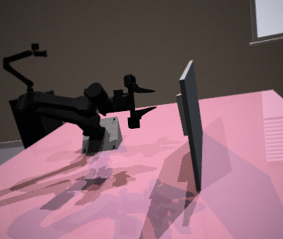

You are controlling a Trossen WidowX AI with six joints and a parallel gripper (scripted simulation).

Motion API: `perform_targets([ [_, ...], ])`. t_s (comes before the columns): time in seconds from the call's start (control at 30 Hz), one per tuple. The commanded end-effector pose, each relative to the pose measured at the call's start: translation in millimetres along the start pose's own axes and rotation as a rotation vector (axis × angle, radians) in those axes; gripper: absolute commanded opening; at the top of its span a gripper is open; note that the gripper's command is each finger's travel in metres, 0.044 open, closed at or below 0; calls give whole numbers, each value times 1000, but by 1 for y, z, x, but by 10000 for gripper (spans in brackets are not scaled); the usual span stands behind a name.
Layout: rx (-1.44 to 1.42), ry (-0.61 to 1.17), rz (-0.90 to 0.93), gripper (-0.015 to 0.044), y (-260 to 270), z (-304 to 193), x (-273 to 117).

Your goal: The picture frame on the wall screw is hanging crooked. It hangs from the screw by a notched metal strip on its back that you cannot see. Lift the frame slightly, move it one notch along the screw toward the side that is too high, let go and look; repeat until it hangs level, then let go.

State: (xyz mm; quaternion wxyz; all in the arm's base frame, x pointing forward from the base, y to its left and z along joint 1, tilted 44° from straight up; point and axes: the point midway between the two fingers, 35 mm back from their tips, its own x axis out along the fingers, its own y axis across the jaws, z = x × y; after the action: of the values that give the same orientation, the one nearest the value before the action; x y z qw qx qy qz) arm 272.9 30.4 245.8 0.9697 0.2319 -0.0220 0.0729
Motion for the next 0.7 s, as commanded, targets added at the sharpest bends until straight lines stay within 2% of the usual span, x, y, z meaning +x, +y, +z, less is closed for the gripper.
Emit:
perform_targets([
  [0.0,-28,-26,4,260,18,2,-19],
  [0.33,-88,-48,-26,260,27,-4,-82],
  [0.67,-132,-13,-2,260,27,-1,-84],
])
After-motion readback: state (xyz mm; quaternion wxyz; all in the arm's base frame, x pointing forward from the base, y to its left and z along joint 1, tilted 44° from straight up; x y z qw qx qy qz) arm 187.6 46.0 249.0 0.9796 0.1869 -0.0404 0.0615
